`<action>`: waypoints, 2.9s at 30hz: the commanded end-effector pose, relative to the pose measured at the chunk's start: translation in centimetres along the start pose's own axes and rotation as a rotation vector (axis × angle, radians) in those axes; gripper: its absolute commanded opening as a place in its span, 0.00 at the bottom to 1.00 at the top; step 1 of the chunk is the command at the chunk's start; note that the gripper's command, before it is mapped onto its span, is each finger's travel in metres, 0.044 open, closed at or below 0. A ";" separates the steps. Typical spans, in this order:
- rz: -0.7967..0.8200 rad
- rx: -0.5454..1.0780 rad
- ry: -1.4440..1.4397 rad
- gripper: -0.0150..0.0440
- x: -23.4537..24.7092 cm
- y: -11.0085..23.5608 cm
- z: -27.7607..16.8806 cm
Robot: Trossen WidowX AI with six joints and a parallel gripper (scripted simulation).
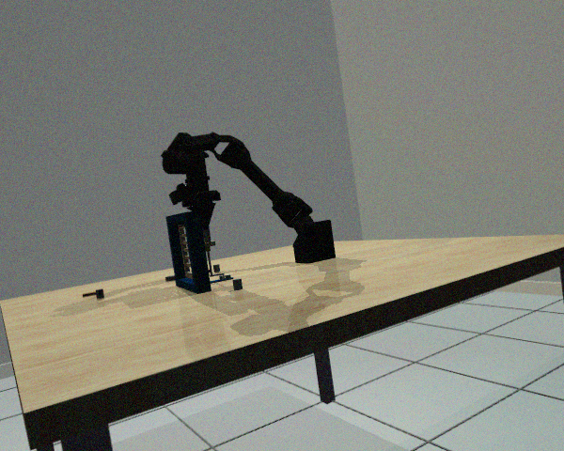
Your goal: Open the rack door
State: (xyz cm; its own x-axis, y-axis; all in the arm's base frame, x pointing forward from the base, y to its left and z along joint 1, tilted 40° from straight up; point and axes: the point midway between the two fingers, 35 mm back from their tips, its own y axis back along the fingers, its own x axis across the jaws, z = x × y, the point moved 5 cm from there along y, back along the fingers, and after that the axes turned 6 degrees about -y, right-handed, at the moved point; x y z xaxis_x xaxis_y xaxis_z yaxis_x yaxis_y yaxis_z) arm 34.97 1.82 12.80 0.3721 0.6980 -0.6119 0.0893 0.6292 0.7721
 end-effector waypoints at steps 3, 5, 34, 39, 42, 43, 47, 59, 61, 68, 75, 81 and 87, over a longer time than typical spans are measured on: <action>-0.004 0.004 0.007 0.30 0.0 -0.2 -0.1; -0.004 0.004 -0.001 0.30 0.0 -0.2 -0.1; -0.006 0.000 -1.396 0.30 0.0 -0.2 -0.1; -0.006 0.000 -1.643 0.30 0.0 -0.2 -0.1; -0.006 -0.001 -1.791 0.30 0.0 -0.2 -0.1; -0.006 -0.001 -1.840 0.30 0.0 -0.2 -0.1; -0.006 -0.001 -1.913 0.30 0.0 -0.2 -0.1; -0.006 -0.001 -1.913 0.30 0.0 -0.2 -0.1; -0.006 -0.001 -1.913 0.30 0.0 -0.2 -0.1; -0.006 -0.001 -1.913 0.57 0.0 -0.2 -0.1; -0.006 -0.001 -1.880 0.76 0.0 -0.2 -0.1; -0.006 0.000 -1.591 0.76 0.0 -0.2 -0.1; -0.006 0.001 -1.294 0.76 0.0 -0.2 -0.1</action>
State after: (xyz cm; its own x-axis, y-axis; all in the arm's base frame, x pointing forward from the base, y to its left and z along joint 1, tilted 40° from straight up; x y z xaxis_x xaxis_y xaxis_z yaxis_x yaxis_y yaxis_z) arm 34.84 1.78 12.69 0.9620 -0.2573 0.0910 0.0953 0.6291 0.7715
